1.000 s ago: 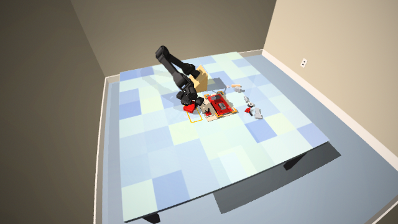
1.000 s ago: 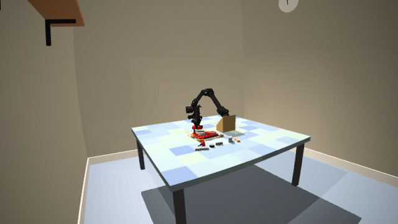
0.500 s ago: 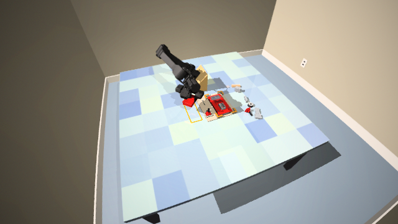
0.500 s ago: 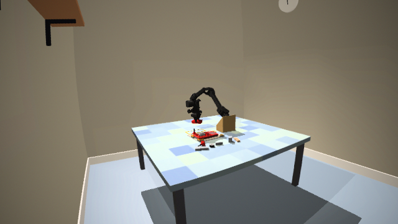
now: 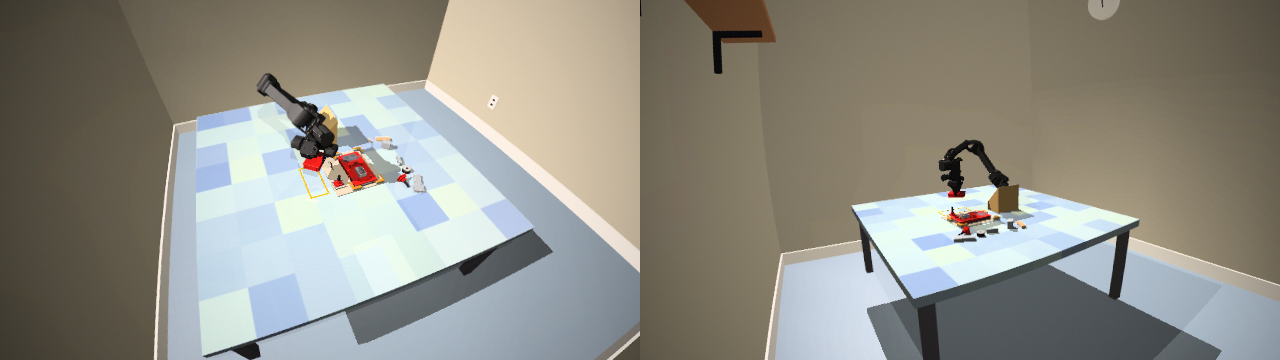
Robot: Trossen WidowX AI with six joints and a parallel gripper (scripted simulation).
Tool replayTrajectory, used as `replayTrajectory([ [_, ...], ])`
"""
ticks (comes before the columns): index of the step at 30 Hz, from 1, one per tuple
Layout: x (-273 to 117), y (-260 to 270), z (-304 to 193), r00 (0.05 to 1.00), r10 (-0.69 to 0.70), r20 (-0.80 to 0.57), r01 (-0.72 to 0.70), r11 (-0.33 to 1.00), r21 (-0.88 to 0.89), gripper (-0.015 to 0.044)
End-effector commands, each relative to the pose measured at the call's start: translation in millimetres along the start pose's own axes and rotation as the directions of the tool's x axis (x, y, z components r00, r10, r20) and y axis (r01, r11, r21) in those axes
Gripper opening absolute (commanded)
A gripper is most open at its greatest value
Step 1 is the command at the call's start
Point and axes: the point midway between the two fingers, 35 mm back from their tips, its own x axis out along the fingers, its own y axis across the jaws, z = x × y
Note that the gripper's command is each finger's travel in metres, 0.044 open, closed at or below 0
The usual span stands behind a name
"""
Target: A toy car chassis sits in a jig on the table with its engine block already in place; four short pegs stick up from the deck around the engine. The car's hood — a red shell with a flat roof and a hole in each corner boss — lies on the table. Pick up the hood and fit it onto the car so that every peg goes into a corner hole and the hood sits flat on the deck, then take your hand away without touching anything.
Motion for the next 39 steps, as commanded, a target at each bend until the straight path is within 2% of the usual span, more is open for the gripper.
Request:
replayTrajectory([
  [1,-4,20,-3,1.000,0.018,-0.001,-0.018,0.998,-0.062,0.0000],
  [19,-7,104,-30,1.000,0.019,-0.003,-0.019,0.926,-0.377,0.0000],
  [39,-3,186,-79,1.000,0.004,0.013,0.006,0.745,-0.667,0.0000],
])
